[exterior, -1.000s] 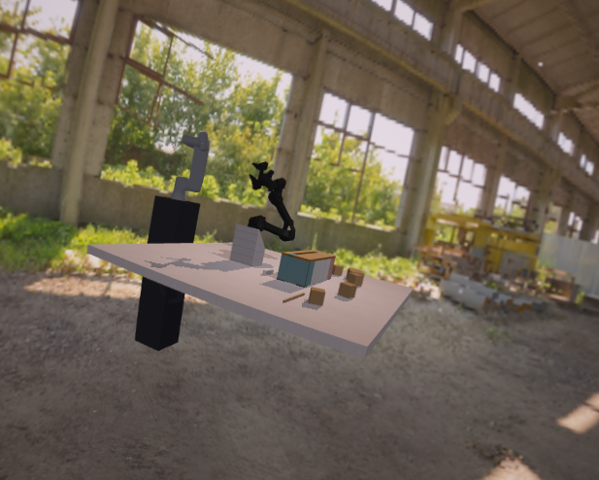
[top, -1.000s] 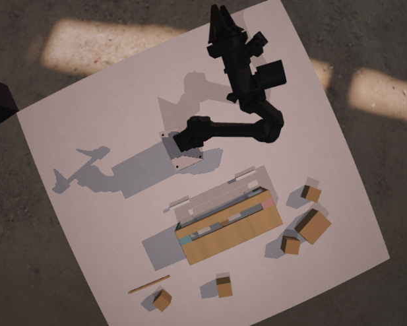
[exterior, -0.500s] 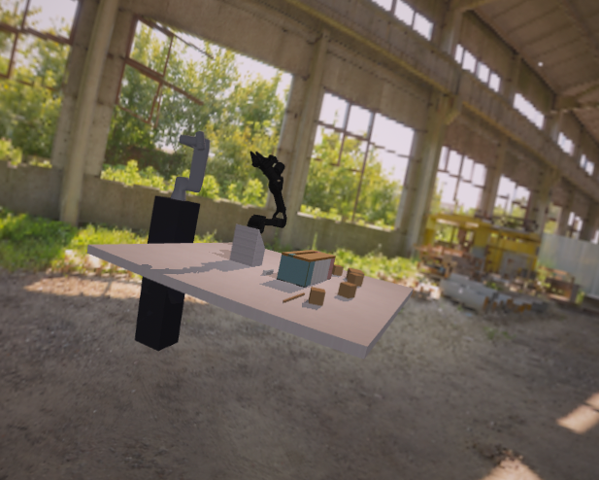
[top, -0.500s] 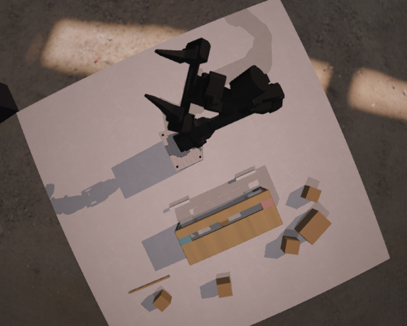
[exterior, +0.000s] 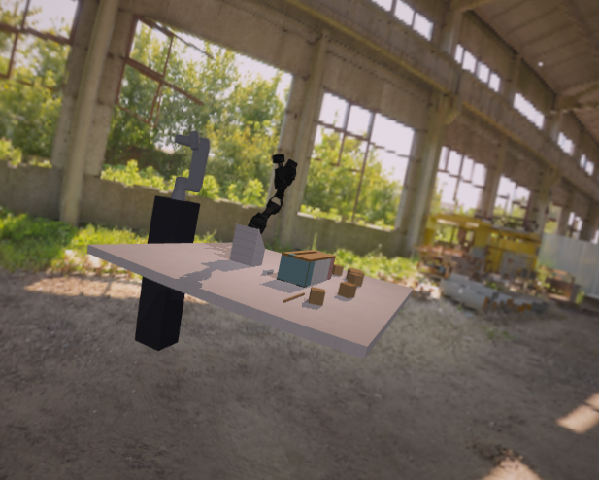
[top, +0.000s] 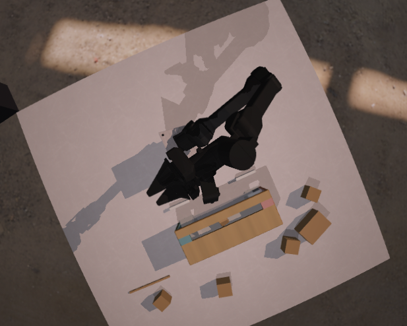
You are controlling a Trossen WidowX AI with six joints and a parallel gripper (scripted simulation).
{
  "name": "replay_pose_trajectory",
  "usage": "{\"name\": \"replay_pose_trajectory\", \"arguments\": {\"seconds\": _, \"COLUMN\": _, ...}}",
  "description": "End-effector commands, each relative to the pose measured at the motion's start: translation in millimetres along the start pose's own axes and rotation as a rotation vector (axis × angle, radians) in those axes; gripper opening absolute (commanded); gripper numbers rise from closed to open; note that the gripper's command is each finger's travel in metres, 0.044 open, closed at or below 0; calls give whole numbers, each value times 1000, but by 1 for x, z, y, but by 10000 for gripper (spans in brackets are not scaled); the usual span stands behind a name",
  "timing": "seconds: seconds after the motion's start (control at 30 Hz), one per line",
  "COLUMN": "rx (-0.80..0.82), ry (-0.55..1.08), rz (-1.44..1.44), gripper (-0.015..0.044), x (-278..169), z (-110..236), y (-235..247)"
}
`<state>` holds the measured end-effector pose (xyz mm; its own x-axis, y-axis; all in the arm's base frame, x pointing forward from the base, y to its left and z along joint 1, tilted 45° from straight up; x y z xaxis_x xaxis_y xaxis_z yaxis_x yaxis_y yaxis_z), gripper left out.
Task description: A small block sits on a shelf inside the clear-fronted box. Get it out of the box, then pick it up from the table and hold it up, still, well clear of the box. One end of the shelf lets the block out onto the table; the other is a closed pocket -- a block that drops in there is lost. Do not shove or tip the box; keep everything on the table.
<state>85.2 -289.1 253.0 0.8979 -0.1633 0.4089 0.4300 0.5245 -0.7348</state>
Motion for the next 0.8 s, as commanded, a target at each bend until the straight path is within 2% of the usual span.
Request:
{"name": "replay_pose_trajectory", "arguments": {"seconds": 0.0, "rx": 175, "ry": -76, "rz": 197, "gripper": 400, "x": 29, "z": -6, "y": 35}}
{"name": "replay_pose_trajectory", "arguments": {"seconds": 0.17, "rx": 465, "ry": -209, "rz": 500, "gripper": 400, "x": 64, "z": -3, "y": 103}}
{"name": "replay_pose_trajectory", "arguments": {"seconds": 0.33, "rx": 742, "ry": -357, "rz": 794, "gripper": 400, "x": 88, "z": 17, "y": 171}}
{"name": "replay_pose_trajectory", "arguments": {"seconds": 0.6, "rx": 1173, "ry": -606, "rz": 1228, "gripper": 400, "x": 98, "z": 74, "y": 270}}
{"name": "replay_pose_trajectory", "arguments": {"seconds": 0.77, "rx": 1402, "ry": -732, "rz": 1426, "gripper": 400, "x": 90, "z": 113, "y": 313}}
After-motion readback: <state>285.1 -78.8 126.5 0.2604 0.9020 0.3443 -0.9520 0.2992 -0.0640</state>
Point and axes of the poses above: the point midway between the two fingers, 35 mm back from their tips, its own z axis back along the fingers, its own y axis across the jaws, x = y × z, the point moved 4 cm from there along z, back along the fingers, and after that the axes turned 1 degree about -z, right-handed, at the moved point
